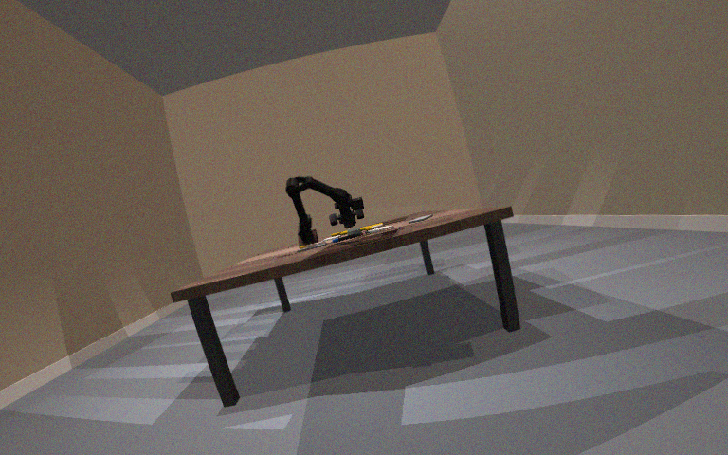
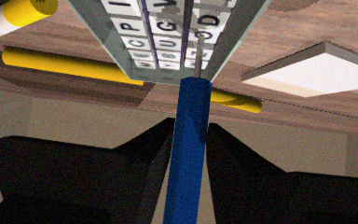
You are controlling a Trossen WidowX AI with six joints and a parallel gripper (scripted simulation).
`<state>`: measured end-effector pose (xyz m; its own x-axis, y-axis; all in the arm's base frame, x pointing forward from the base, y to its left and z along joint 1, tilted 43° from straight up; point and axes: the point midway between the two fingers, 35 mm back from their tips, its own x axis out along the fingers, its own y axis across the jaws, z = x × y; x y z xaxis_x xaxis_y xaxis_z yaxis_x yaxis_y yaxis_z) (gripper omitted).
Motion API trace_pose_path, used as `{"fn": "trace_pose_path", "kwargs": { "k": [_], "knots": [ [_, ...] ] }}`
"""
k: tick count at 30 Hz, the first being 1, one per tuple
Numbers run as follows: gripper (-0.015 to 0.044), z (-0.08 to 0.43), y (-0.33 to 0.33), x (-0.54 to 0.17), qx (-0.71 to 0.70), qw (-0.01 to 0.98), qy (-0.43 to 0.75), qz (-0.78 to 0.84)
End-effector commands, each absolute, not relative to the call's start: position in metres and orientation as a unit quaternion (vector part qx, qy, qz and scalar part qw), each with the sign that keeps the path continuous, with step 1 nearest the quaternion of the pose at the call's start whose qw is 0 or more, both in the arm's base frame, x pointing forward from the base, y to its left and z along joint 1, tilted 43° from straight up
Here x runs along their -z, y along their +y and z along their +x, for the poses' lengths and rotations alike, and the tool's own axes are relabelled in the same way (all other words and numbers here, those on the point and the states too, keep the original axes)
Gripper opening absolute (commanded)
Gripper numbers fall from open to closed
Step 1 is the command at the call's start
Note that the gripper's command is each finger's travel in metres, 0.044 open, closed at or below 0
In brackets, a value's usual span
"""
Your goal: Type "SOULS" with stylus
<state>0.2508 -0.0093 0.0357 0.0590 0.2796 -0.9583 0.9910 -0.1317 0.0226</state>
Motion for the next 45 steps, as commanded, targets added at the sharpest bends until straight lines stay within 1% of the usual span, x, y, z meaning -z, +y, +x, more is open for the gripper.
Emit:
{"fn": "trace_pose_path", "kwargs": {
  "k": [1,7,15,20,24,26,27,33,44,45],
  "knots": [
    [0.0081,0.251,-0.009,-0.036,0.442,0.402,0.524,0.607],
    [0.0081,0.252,-0.007,-0.038,0.442,0.402,0.524,0.607],
    [0.0081,0.254,0.016,-0.062,0.441,0.402,0.524,0.608],
    [0.0084,0.254,0.014,-0.061,0.44,0.404,0.524,0.607],
    [0.0058,0.254,0.014,-0.061,0.44,0.404,0.524,0.607],
    [0.0005,0.256,0.015,-0.061,0.44,0.404,0.524,0.607],
    [0.0,0.258,0.016,-0.06,0.44,0.404,0.524,0.607],
    [0.0,0.275,0.024,-0.057,0.441,0.402,0.524,0.608],
    [0.0,0.274,0.009,-0.044,0.441,0.402,0.524,0.608],
    [0.0026,0.274,0.009,-0.043,0.441,0.402,0.524,0.608]
  ]
}}
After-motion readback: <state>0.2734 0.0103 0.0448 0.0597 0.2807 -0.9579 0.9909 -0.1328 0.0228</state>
